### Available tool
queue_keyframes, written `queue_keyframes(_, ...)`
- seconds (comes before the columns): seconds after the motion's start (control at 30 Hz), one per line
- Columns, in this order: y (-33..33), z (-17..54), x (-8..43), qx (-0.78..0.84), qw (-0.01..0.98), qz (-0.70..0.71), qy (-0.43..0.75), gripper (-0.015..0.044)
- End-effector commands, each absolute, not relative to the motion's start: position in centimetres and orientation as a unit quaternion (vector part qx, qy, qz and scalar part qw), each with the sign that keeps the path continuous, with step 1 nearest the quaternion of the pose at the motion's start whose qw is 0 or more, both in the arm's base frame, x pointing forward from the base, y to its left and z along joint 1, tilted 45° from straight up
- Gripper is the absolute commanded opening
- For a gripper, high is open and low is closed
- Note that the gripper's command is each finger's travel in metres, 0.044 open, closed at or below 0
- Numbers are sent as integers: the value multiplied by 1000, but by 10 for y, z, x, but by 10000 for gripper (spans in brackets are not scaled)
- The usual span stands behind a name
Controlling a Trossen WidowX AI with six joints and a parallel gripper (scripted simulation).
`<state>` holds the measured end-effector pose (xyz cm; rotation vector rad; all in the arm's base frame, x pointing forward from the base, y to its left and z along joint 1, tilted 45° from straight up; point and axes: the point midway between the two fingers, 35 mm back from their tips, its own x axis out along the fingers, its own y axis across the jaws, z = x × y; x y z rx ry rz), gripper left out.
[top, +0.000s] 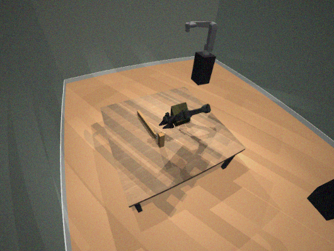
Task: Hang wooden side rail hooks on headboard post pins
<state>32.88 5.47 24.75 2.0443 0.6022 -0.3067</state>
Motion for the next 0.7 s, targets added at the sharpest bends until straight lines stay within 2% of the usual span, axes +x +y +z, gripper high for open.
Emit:
queue_keyframes(0.0,68,204,315,884,279,-176,331,440)
queue_keyframes(0.27,90,162,275,855,-87,-279,428,440)
queue_keyframes(0.33,93,158,267,836,-148,-297,437,440)
queue_keyframes(0.67,93,158,266,833,-156,-299,439,440)
